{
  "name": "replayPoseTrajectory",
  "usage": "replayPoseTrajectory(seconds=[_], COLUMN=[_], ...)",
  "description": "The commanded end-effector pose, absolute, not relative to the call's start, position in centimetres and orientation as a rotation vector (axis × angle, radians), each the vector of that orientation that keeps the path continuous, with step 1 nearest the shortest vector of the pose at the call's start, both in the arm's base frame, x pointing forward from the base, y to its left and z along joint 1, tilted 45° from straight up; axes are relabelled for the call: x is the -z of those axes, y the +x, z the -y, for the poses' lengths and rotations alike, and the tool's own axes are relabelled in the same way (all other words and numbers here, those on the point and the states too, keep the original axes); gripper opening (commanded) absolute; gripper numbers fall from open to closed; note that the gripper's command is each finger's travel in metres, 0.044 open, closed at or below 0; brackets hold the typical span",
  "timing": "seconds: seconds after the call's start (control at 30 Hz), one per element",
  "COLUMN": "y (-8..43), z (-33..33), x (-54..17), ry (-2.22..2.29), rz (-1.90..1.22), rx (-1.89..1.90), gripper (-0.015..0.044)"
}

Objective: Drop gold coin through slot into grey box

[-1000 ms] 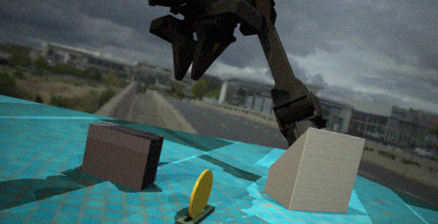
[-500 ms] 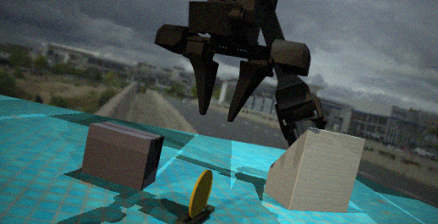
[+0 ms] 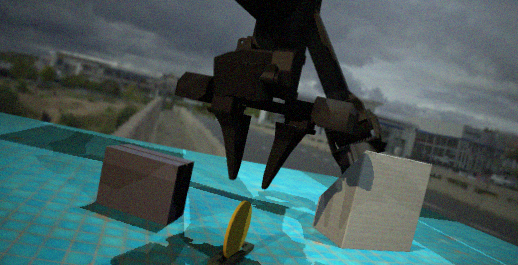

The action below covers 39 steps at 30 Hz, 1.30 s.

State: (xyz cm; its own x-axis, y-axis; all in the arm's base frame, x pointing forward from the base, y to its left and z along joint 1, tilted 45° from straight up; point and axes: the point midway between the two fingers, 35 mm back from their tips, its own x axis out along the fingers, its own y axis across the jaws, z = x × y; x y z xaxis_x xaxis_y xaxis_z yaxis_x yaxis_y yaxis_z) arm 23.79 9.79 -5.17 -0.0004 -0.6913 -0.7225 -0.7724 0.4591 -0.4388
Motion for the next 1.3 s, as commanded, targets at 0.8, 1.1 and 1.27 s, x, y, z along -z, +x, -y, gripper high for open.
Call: replayPoseTrajectory(seconds=[0.8, 1.1, 1.27], y=[23.8, 23.8, 23.7], z=[-6.7, -5.6, -5.0], x=[8.4, 9.4, 9.9], ry=[-1.273, -1.274, -1.275], rz=[-1.721, -1.721, -1.721], rx=[-0.107, -0.106, -0.105], gripper=[0.0161, 0.0161, 0.0161])
